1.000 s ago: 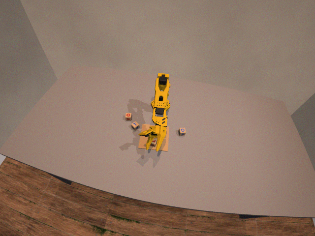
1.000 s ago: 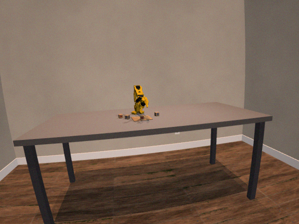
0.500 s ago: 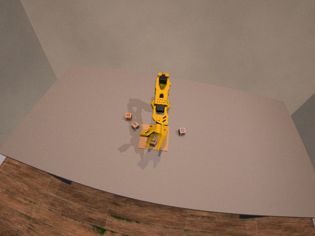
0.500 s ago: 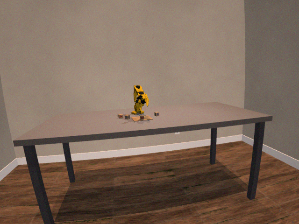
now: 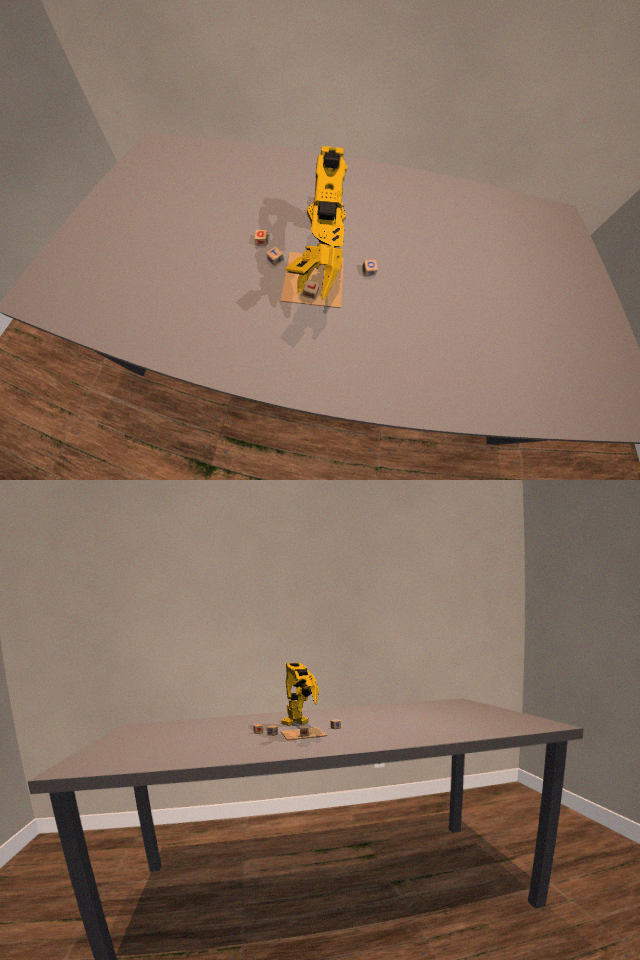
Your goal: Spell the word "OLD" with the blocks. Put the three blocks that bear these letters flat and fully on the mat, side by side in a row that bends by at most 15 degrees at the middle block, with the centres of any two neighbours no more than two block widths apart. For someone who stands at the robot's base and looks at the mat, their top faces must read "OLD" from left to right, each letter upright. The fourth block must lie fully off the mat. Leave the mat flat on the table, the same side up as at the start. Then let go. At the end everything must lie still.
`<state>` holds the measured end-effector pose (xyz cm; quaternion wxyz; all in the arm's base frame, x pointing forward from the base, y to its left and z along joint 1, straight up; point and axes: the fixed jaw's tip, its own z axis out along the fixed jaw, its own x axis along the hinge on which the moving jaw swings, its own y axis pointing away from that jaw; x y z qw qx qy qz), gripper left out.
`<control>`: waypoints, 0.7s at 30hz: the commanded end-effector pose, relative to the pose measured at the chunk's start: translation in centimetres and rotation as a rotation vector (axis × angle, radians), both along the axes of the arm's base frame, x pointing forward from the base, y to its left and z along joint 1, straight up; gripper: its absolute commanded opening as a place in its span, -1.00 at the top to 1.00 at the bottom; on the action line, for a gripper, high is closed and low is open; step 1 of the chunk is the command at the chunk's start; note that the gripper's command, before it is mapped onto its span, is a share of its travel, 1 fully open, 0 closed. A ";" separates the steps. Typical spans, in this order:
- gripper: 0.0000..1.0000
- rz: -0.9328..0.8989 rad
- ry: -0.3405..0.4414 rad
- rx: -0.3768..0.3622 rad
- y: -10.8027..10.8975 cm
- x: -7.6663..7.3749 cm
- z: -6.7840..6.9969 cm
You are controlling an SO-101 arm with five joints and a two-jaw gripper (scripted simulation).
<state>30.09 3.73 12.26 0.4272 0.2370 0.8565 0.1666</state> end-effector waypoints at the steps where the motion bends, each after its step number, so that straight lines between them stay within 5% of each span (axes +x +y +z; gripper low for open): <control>1: 0.30 0.144 0.176 -0.156 -0.4 -4.8 4.8; 21: 0.30 0.238 0.307 -0.259 -0.5 -5.8 5.6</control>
